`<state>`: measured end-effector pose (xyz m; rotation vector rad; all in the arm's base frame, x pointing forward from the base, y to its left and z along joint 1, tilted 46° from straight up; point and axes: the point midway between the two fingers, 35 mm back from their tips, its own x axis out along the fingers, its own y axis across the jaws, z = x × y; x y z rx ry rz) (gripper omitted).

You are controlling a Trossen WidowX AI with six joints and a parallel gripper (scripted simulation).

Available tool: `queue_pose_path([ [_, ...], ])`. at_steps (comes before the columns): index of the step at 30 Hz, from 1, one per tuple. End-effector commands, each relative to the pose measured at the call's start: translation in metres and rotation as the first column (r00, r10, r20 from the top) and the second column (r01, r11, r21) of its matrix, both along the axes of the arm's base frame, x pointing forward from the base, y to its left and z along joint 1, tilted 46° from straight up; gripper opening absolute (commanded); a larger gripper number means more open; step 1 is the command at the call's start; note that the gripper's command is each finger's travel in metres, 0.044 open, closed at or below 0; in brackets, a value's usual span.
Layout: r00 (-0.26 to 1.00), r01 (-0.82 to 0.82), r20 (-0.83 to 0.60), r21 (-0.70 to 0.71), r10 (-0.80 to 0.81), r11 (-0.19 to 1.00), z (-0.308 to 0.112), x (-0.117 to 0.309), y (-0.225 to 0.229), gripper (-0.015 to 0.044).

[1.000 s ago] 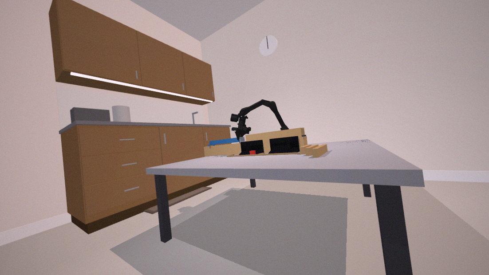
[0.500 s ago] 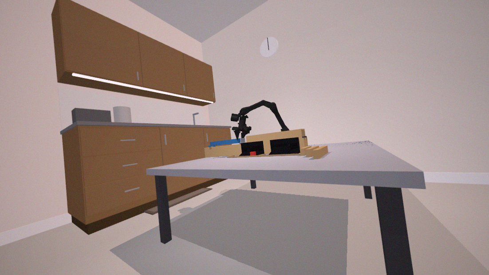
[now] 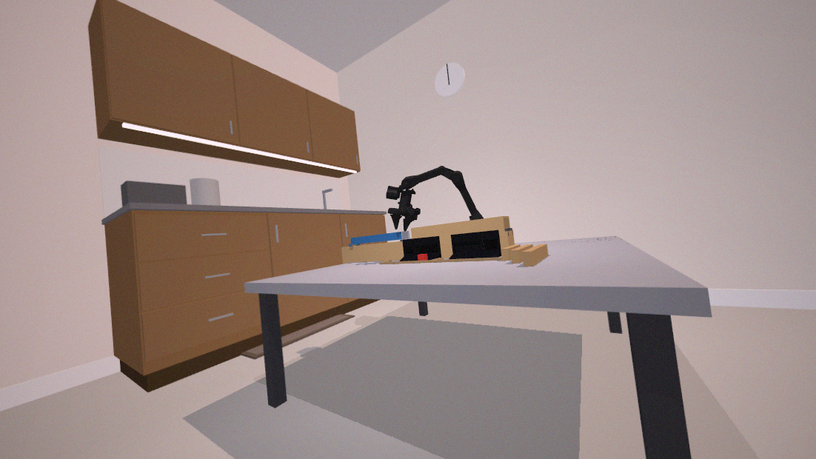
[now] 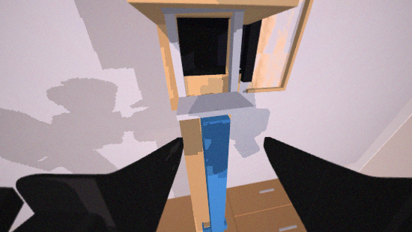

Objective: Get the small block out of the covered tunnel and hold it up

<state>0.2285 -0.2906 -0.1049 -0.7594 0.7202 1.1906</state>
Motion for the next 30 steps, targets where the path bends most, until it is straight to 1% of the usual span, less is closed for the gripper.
queue_pose_path([
  [1,1.0,0.001,0.001,-0.002,-0.001,1.0,0.0,-0.0001,-0.0011,0.0256],
  [11,1.0,0.001,0.001,-0.002,-0.001,1.0,0.0,-0.0001,-0.0011,0.0],
  [25,1.0,0.001,0.001,-0.002,-0.001,1.0,-0.0029,-0.0001,-0.0018,0.0],
  [30,1.0,0.001,-0.001,0.001,-0.001,1.0,-0.0006,-0.0004,-0.0001,0.0131],
])
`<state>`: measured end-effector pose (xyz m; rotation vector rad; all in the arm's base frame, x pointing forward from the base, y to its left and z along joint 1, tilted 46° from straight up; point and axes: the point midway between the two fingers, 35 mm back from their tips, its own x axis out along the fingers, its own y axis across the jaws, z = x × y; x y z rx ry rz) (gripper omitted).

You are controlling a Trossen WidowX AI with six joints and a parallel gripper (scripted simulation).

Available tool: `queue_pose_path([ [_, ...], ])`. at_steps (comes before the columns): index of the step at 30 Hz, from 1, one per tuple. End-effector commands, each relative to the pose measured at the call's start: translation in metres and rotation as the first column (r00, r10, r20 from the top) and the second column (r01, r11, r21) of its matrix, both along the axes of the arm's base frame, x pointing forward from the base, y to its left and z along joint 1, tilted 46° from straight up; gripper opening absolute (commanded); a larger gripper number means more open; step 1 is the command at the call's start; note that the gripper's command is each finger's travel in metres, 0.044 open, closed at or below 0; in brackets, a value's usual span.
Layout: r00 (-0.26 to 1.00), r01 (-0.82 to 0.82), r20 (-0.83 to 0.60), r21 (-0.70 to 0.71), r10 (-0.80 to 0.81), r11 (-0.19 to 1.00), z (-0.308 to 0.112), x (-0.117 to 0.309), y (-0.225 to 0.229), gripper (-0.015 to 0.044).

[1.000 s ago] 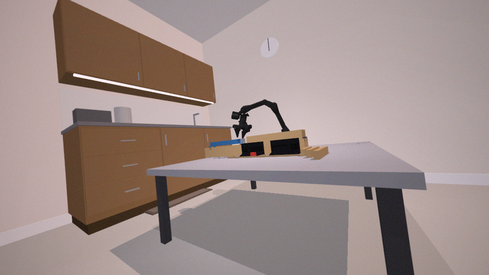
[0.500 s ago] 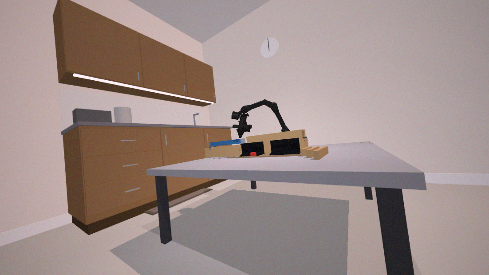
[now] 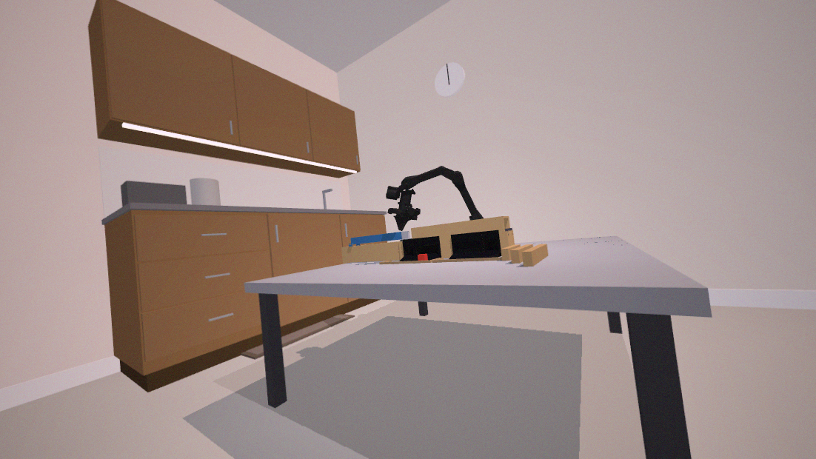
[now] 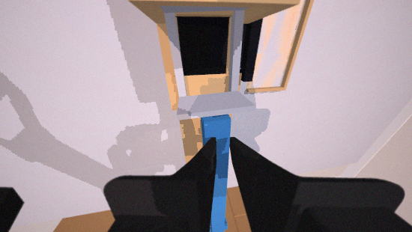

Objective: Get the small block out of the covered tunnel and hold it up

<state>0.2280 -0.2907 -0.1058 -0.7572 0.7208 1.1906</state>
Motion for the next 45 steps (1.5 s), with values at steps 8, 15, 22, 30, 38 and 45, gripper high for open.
queue_pose_path([
  [8,1.0,0.0,-0.002,0.001,0.0,1.0,0.013,0.0,-0.014,0.0341],
  [15,1.0,0.002,-0.004,0.01,-0.002,1.0,0.02,0.0,-0.018,0.044],
  [22,1.0,0.0,-0.004,0.005,0.0,1.0,0.004,0.0,0.004,0.044],
  [30,1.0,-0.005,-0.007,0.004,0.005,1.0,0.006,-0.001,0.0,0.0309],
  [38,1.0,-0.005,-0.007,0.004,0.005,1.0,0.006,-0.001,0.0,0.0099],
  [45,1.0,-0.005,-0.007,0.004,0.005,1.0,0.006,-0.001,0.0,0.0],
])
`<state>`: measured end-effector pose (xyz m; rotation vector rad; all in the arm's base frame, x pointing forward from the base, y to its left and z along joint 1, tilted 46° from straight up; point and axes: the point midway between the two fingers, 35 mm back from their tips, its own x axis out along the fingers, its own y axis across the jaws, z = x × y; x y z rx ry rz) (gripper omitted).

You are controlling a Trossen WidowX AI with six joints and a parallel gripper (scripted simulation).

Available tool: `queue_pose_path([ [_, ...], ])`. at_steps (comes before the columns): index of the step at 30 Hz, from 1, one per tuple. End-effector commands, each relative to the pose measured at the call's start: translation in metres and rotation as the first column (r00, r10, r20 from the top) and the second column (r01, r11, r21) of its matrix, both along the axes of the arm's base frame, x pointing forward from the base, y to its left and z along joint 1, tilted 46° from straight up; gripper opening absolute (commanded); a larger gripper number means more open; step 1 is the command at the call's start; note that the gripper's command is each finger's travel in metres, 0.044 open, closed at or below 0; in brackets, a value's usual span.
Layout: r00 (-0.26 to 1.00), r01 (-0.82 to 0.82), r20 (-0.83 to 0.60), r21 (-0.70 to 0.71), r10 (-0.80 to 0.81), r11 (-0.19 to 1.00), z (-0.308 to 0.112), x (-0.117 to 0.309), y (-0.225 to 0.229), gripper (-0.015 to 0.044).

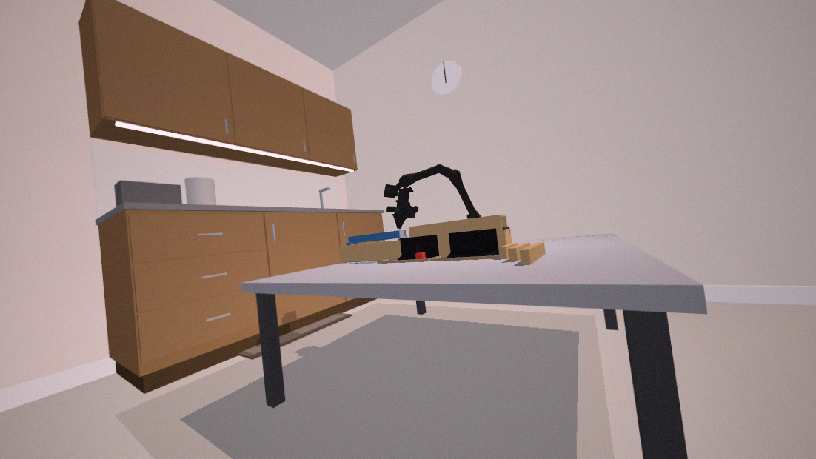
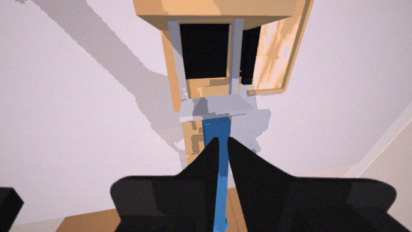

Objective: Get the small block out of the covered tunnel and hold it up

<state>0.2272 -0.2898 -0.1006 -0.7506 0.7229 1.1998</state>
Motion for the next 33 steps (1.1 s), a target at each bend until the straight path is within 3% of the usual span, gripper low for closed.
queue_pose_path([
  [1,1.0,0.0,0.001,-0.001,0.0,1.0,0.0,0.0,-0.001,0.0],
  [11,1.0,0.0,0.001,-0.001,0.0,1.0,-0.003,0.0,-0.002,0.0],
  [27,1.0,0.004,0.002,-0.001,-0.004,1.0,0.022,-0.002,-0.023,0.042],
  [33,1.0,0.005,0.003,0.003,-0.005,1.0,0.009,0.0,-0.008,0.044],
])
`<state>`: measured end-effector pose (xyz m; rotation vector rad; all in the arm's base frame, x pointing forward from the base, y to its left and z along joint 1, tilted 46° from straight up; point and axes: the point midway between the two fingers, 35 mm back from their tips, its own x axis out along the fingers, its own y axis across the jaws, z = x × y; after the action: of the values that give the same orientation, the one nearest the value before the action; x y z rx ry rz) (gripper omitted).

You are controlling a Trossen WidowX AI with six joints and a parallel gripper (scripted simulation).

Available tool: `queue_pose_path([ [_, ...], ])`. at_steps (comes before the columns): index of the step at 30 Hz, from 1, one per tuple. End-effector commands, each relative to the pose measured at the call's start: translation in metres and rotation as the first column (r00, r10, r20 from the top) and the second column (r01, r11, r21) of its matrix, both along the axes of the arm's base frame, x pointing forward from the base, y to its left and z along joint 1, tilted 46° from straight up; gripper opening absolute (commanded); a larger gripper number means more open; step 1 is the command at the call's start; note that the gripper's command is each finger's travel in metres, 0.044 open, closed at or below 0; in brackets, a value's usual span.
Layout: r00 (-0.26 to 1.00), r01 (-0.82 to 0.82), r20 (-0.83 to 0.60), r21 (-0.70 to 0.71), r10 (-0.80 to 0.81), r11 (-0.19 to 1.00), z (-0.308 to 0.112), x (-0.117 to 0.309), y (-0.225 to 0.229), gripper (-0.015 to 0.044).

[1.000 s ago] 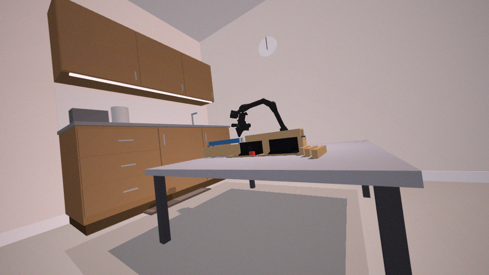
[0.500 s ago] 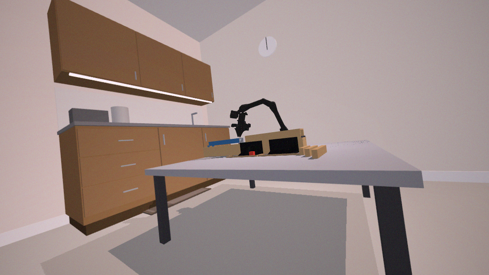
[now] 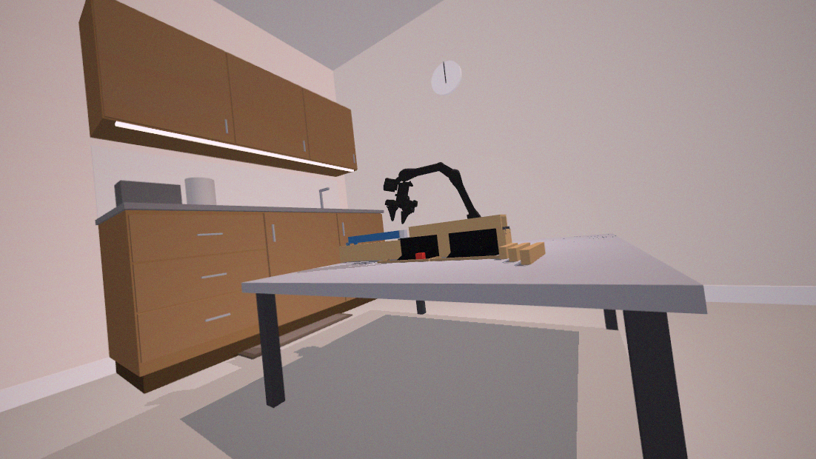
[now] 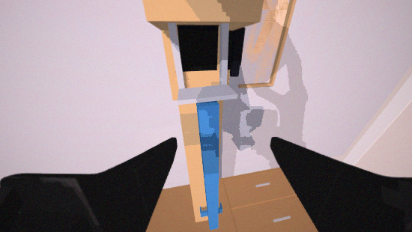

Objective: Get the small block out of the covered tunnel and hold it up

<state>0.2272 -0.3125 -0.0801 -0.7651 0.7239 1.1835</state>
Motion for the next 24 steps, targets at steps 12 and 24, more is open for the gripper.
queue_pose_path([
  [12,1.0,-0.009,-0.012,0.012,0.009,1.0,-0.0197,0.0001,0.0227,0.0335],
  [24,1.0,-0.009,-0.012,0.012,0.009,1.0,-0.0197,0.0001,0.0227,0.002],
])
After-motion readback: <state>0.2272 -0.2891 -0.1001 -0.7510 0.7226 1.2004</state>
